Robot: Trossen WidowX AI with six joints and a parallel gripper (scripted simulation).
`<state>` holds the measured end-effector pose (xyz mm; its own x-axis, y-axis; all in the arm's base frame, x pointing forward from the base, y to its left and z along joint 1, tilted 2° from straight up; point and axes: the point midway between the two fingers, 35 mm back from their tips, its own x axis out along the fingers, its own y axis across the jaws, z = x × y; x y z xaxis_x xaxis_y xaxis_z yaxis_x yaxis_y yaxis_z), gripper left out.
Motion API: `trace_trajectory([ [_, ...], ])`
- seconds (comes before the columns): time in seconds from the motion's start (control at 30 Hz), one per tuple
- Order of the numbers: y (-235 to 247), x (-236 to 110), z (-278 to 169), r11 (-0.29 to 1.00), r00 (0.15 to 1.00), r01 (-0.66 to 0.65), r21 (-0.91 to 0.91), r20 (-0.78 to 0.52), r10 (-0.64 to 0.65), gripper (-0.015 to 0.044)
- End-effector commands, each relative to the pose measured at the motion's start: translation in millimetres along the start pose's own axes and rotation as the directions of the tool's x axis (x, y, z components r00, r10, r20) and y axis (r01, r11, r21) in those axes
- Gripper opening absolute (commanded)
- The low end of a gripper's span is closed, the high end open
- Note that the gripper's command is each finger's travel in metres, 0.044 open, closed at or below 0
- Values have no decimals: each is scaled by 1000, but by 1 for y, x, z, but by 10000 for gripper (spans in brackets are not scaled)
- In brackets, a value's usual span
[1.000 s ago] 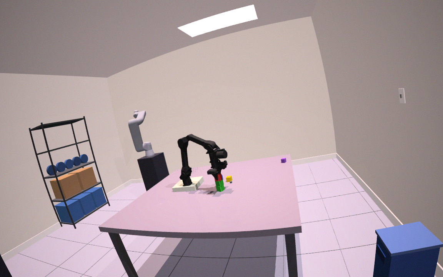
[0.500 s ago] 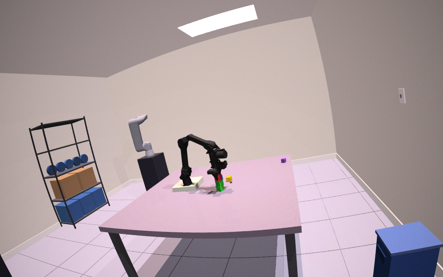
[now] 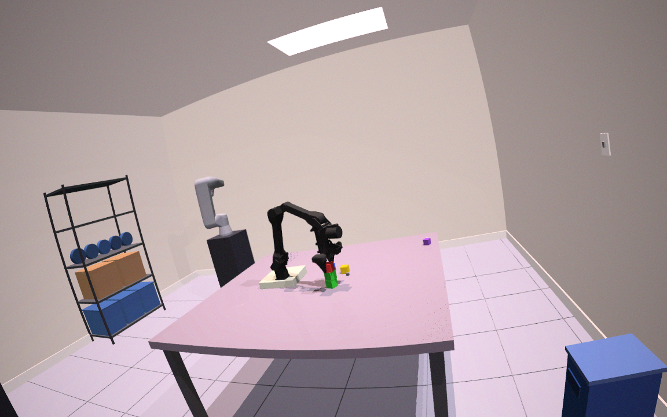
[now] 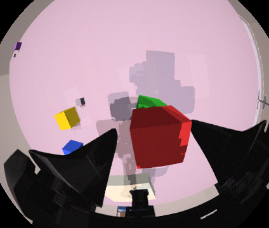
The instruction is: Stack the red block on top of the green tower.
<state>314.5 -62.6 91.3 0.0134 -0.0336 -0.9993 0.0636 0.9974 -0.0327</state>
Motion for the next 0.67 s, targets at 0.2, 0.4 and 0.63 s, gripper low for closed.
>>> trace_trajectory([
  [0.2, 0, 0, 0, 1000, 1000, 0, 0, 1, 0, 440],
  [0.4, 0, 0, 0, 1000, 1000, 0, 0, 1, 0, 440],
  [0.63, 0, 0, 0, 1000, 1000, 0, 0, 1, 0, 440],
])
